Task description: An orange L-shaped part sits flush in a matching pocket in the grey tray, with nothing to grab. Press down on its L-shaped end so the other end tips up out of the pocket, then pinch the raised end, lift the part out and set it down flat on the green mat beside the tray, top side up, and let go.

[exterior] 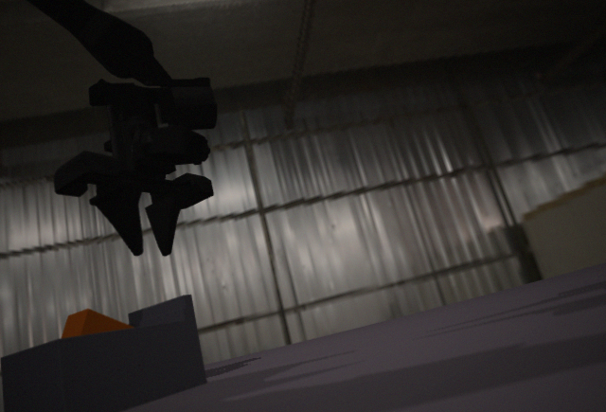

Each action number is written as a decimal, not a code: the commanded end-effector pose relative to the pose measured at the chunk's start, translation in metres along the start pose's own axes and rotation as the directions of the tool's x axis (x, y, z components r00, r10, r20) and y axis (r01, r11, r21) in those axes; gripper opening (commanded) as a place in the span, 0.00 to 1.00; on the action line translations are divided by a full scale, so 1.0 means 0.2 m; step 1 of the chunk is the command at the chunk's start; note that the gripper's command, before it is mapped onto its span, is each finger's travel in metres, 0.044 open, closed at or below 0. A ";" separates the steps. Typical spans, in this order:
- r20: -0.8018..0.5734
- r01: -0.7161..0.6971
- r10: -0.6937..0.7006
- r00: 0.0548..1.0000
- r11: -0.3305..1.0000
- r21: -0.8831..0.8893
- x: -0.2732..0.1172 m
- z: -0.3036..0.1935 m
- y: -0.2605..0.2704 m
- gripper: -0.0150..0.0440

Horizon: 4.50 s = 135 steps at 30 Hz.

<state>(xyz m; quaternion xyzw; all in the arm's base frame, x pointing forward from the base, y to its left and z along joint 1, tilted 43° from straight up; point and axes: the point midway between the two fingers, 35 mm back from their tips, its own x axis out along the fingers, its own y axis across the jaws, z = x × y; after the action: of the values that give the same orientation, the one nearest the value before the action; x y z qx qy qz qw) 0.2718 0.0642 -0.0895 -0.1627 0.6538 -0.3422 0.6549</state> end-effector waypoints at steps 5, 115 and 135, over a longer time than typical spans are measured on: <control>0.002 -0.001 0.001 1.000 1.000 -0.001 0.00 0.00 0.00 0.56; -0.006 0.001 -0.001 1.000 1.000 0.005 0.53 -0.01 -0.01 0.56; -0.009 0.002 -0.002 1.000 1.000 0.003 0.24 0.00 0.03 0.56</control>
<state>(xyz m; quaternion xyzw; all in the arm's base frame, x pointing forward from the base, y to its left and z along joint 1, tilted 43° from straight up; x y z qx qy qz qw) 0.2621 0.0152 -0.1540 -0.1668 0.6597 -0.3470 0.6454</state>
